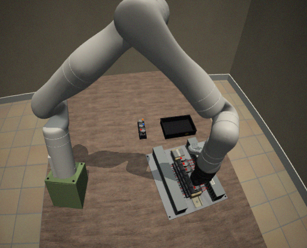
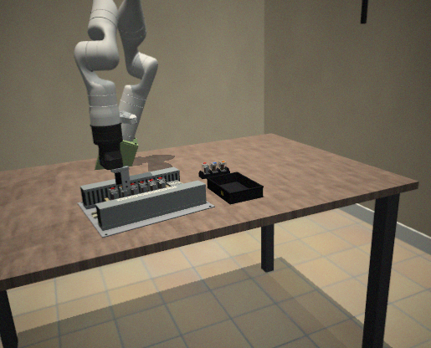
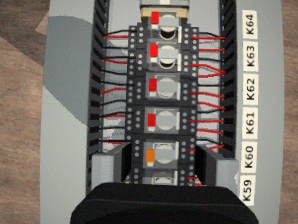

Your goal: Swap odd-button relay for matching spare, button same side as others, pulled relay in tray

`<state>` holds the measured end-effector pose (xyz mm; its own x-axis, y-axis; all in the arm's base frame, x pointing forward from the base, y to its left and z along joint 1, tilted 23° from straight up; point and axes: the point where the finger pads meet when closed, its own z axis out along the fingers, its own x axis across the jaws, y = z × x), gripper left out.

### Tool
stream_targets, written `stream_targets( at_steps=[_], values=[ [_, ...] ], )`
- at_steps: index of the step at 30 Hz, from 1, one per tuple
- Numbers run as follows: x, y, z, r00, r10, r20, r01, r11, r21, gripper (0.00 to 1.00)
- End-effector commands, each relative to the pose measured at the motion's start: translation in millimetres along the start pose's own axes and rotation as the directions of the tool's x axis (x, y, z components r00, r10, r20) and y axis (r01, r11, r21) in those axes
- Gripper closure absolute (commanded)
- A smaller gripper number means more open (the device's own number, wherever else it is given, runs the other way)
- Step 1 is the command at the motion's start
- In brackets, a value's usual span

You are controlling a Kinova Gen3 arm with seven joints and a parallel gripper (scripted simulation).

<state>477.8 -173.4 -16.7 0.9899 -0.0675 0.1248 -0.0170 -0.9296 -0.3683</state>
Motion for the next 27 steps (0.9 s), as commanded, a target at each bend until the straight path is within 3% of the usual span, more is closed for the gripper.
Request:
stream_targets(
  at_steps=[1,14,27],
  values=[
    [0.6,0.6,-0.8,1.000,0.000,-0.002,0.000,1.000,-0.002,0.00],
    [-2.6,-0.8,7.6,1.000,0.001,0.004,-0.001,1.000,0.001,0.00],
    [-2.3,-0.8,3.2,1.000,0.001,0.003,-0.001,1.000,0.001,0.00]
  ],
)
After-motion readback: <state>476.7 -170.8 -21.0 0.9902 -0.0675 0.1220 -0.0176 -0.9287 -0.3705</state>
